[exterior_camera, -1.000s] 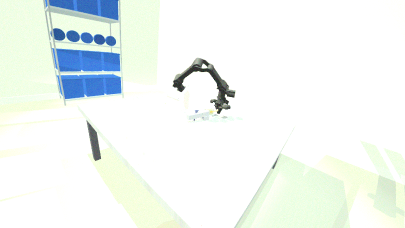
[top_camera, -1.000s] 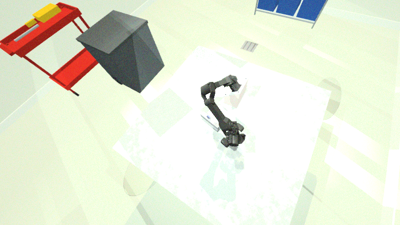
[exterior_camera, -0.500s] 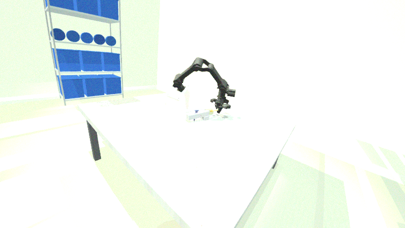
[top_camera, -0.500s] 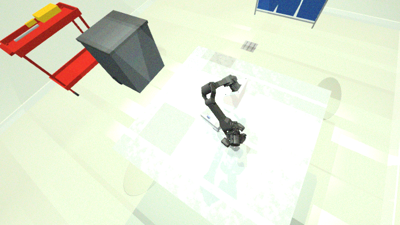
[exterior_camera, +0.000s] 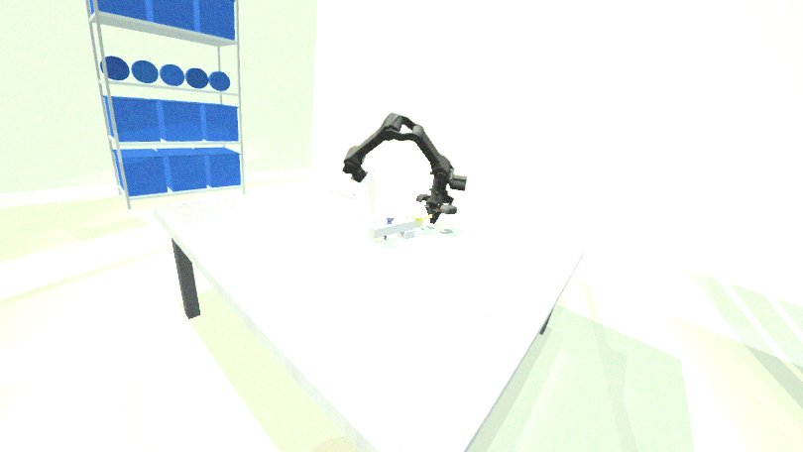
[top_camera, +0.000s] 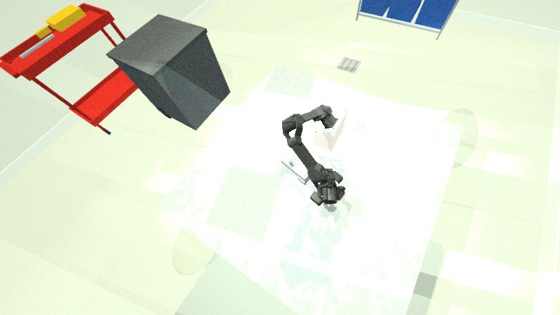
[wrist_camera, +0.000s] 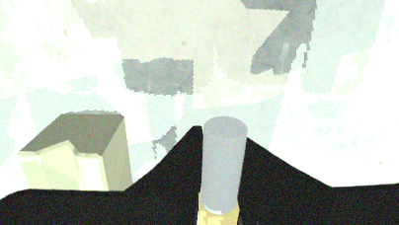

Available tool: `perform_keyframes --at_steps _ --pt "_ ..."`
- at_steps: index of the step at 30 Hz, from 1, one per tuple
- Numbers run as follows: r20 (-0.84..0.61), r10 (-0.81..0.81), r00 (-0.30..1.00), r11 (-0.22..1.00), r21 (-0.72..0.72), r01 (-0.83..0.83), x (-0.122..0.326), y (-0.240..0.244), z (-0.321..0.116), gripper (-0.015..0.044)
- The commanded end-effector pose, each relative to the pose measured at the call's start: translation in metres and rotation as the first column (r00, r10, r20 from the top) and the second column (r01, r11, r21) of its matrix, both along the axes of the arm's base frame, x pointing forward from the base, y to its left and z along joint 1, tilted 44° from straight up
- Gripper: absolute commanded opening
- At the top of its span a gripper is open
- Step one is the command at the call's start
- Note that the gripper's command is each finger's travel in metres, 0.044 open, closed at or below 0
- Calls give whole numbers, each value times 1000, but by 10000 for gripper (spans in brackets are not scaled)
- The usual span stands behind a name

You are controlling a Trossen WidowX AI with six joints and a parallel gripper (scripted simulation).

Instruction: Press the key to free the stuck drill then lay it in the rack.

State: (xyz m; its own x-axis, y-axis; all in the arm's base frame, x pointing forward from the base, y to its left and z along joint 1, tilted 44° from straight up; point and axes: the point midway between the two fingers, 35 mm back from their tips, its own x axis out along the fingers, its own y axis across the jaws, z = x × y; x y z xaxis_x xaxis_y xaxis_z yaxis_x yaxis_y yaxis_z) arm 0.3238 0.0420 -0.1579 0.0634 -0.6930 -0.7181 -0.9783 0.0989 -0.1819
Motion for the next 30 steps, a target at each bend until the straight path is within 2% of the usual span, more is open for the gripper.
perform_keyframes --at_steps 1,30 --pt "7 -4 1000 1000 4 4 0 2 3 0" --pt "7 -4 1000 1000 5 4 -3 8 8 0"
